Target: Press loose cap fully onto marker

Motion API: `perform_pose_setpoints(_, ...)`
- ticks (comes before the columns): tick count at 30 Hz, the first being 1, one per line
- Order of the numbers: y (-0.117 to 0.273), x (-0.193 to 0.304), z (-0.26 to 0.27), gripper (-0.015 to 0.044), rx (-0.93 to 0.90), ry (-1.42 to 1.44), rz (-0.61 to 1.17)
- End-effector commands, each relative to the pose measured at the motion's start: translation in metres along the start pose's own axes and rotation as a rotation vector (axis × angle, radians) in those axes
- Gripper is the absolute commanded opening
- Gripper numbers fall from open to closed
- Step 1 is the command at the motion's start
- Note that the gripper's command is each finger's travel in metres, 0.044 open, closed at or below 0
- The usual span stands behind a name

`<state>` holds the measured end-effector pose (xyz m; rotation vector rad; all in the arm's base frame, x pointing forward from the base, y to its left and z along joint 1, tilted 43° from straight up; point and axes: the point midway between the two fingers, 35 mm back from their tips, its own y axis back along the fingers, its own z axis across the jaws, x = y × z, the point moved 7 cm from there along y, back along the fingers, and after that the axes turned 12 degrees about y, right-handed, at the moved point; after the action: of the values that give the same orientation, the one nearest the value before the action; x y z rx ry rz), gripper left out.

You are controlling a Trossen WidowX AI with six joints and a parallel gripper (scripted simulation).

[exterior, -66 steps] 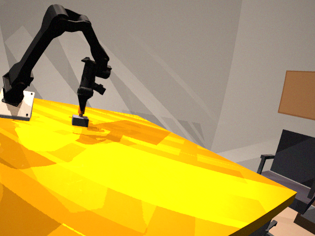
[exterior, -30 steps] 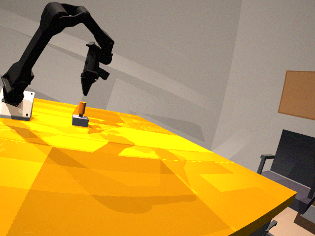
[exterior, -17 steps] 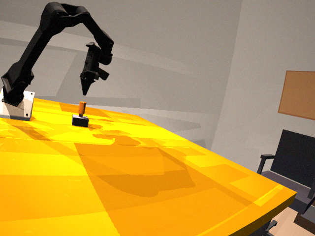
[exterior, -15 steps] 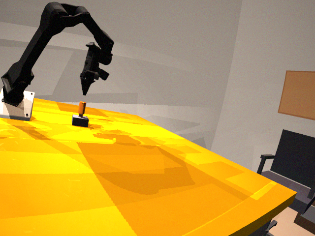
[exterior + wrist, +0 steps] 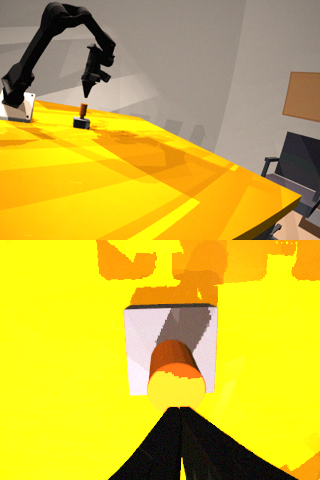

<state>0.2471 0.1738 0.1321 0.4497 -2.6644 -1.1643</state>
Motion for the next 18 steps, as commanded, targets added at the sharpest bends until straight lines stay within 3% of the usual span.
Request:
perform_pose_setpoints(1, -0.007, 0.001, 0.000, 0.0000, 0.007, 0.006, 0.001)
perform_pose_setpoints(18, -0.031, 0.001, -0.001, 0.0000, 0.007, 0.005, 0.001)
